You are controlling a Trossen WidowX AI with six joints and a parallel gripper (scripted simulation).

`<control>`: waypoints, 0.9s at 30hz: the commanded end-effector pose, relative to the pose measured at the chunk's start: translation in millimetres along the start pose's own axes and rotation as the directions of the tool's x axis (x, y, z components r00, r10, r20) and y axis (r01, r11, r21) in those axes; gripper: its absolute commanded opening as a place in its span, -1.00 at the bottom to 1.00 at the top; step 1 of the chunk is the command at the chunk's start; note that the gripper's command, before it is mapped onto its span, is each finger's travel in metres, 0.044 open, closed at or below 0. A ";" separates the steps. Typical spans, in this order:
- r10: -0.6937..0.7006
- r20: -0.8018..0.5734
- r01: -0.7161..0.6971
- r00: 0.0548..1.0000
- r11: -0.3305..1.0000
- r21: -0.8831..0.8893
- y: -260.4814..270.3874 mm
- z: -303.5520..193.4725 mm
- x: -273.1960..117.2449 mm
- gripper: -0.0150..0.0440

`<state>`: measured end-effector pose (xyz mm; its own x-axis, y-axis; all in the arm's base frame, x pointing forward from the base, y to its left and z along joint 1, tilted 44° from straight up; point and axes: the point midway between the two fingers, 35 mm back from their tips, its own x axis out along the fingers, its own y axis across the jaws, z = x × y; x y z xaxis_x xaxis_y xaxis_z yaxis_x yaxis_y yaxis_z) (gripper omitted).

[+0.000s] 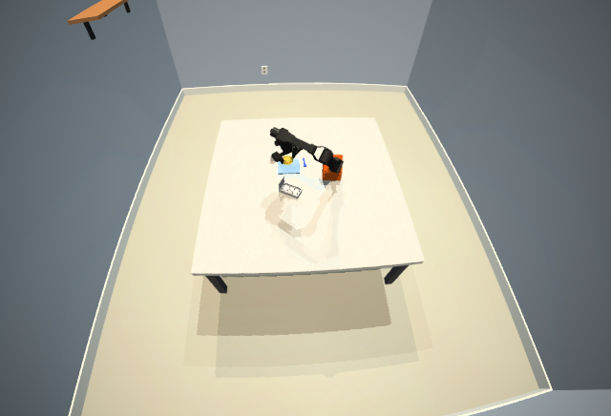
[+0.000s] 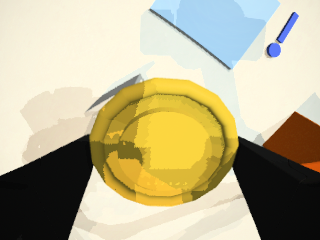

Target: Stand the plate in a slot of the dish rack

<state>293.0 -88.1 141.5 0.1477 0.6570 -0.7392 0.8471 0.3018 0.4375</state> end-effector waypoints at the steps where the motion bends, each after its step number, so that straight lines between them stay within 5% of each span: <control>1: 0.004 -0.001 -0.004 1.000 0.993 0.119 1.3 -19.0 0.8 -0.49; 13: 0.013 0.004 -0.013 1.000 0.871 0.490 -1.7 -76.0 5.0 -0.49; 27: 0.024 -0.014 -0.001 1.000 0.550 0.835 -18.6 -140.4 14.5 -0.49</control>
<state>217.5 3.8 192.0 0.1611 0.6674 -0.7270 0.9253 -0.3585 -0.1241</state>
